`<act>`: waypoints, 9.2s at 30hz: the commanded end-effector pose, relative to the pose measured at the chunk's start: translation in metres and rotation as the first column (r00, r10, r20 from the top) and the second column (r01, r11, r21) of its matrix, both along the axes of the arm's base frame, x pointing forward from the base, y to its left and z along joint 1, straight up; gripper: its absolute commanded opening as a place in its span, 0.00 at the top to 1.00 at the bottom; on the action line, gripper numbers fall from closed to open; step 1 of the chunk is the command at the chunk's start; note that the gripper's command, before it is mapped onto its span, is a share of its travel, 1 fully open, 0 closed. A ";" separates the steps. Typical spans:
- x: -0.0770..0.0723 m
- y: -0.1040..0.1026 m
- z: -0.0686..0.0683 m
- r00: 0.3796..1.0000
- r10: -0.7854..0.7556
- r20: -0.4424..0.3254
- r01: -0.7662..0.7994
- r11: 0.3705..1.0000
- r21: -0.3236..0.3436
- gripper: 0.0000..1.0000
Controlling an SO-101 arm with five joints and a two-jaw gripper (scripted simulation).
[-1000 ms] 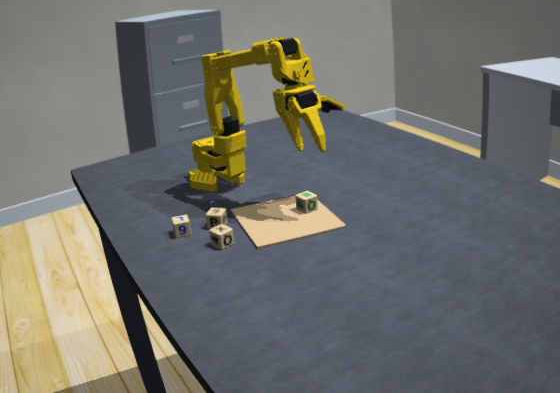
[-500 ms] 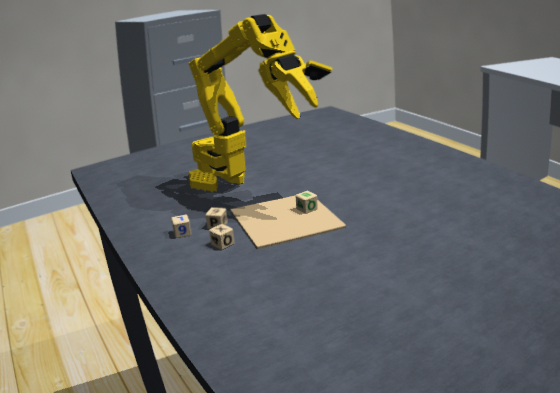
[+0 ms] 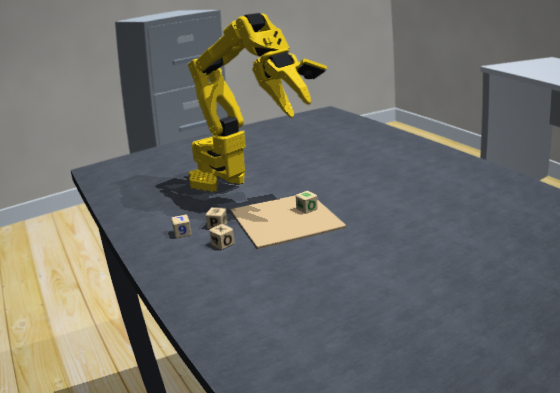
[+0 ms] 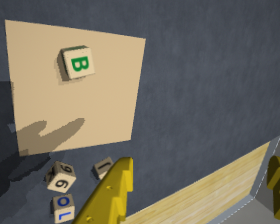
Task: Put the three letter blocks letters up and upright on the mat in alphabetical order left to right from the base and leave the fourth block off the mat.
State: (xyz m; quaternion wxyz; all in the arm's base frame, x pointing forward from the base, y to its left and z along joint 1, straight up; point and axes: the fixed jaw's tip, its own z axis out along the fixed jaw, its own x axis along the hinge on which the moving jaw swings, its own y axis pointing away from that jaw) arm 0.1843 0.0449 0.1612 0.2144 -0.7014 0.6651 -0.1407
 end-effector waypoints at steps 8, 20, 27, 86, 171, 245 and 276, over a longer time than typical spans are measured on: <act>0.007 -0.049 0.007 0.992 -0.091 0.088 0.099 0.992 -0.083 0.68; -0.022 -0.149 -0.005 0.959 -0.277 0.067 0.284 0.912 -0.296 0.68; -0.041 -0.175 -0.009 0.941 -0.334 0.046 0.328 0.875 -0.357 0.68; -0.060 -0.186 -0.094 0.861 -0.301 -0.409 0.256 0.953 -0.164 0.68; -0.056 -0.189 -0.136 0.857 -0.297 -0.421 0.254 0.955 -0.155 0.71; -0.047 -0.191 -0.108 0.858 -0.296 -0.420 0.254 0.955 -0.153 1.00; -0.026 -0.161 -0.087 0.877 -0.238 -0.417 0.195 0.970 -0.145 1.00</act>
